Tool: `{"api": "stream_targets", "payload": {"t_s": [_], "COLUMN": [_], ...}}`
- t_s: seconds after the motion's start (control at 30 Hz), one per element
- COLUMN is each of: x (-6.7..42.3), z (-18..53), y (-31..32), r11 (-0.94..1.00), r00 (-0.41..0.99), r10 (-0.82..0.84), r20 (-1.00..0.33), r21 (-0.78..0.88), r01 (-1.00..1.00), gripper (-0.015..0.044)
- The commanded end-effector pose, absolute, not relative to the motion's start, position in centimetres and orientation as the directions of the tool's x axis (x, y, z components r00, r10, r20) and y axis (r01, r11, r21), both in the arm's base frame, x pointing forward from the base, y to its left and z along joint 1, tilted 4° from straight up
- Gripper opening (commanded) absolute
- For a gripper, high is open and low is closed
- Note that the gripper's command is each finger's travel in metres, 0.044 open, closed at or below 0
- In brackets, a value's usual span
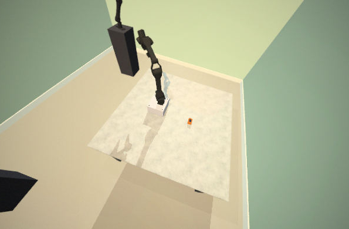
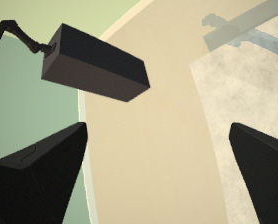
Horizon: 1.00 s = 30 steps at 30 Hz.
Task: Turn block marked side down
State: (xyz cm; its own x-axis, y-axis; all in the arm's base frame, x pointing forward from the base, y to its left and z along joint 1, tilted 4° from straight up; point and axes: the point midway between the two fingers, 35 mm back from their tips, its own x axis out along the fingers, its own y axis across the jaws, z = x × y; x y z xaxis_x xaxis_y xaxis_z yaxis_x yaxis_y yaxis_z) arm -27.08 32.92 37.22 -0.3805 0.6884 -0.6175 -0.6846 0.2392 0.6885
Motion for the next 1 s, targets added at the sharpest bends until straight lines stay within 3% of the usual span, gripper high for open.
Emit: {"api": "stream_targets", "payload": {"t_s": [0.0,0.3,0.53,0.97], "x": [-26.9,-15.1,-6.2,14.4], "z": [37.1,32.6,29.5,22.7], "y": [33.1,41.0,43.6,41.7], "r11": [0.243,0.423,0.559,0.792], "r00": [-0.375,-0.114,0.059,0.298], "r10": [0.69,0.707,0.658,0.441], "r20": [-0.619,-0.698,-0.751,-0.846], "r21": [0.686,0.547,0.434,0.211], "r01": [-0.686,-0.723,-0.706,-0.573], "gripper": [0.0426,0.044,0.044,0.044]}}
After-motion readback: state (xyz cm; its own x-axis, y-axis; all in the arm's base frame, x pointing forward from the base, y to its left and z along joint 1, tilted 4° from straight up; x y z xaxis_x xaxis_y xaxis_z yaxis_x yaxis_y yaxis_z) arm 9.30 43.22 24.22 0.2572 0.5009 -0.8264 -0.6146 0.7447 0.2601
